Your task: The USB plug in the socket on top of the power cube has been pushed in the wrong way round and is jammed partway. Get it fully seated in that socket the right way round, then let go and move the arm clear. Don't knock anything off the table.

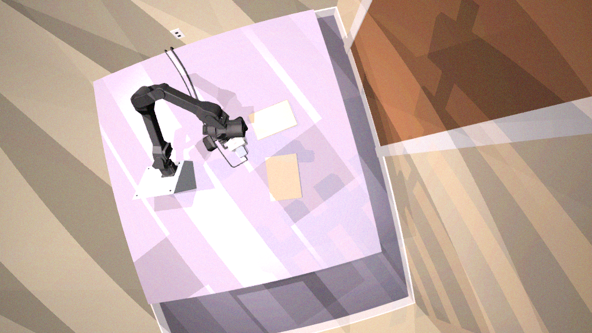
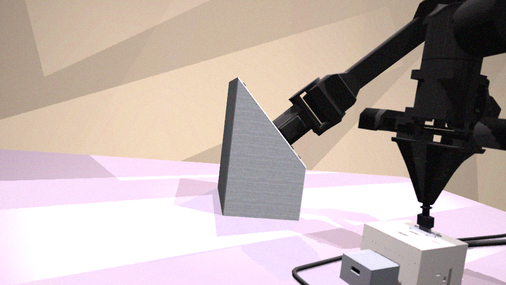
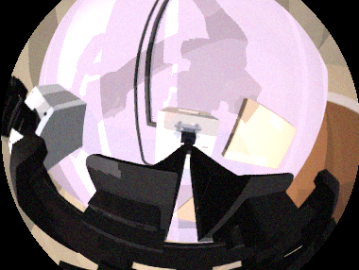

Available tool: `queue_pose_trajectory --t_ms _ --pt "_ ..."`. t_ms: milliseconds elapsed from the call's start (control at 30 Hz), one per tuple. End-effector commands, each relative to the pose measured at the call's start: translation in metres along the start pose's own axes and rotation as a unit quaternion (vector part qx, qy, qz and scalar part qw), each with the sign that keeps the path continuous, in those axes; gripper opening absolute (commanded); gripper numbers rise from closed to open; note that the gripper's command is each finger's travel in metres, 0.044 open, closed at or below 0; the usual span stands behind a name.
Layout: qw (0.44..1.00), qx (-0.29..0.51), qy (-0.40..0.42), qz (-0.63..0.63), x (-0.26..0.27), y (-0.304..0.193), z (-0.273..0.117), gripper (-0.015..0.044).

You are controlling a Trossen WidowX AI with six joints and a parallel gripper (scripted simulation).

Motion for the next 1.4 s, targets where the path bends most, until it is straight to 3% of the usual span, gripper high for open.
queue_pose_trajectory --t_ms 0,1367 --pt "1.000 0.000 0.000 -0.003 0.000 0.001 -0.002 0.0000" --pt "1.000 0.000 0.000 0.006 0.000 0.000 -0.027 0.0000"
Point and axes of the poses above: the point midway between the two fingers, 35 mm back from their tips, its own z axis out along the fingers, its own x axis across the jaws, y = z × x, the point moved 4 cm from there along -z, back along the fingers, and after that the axes turned 1 degree about -z, right-handed, at the moved point
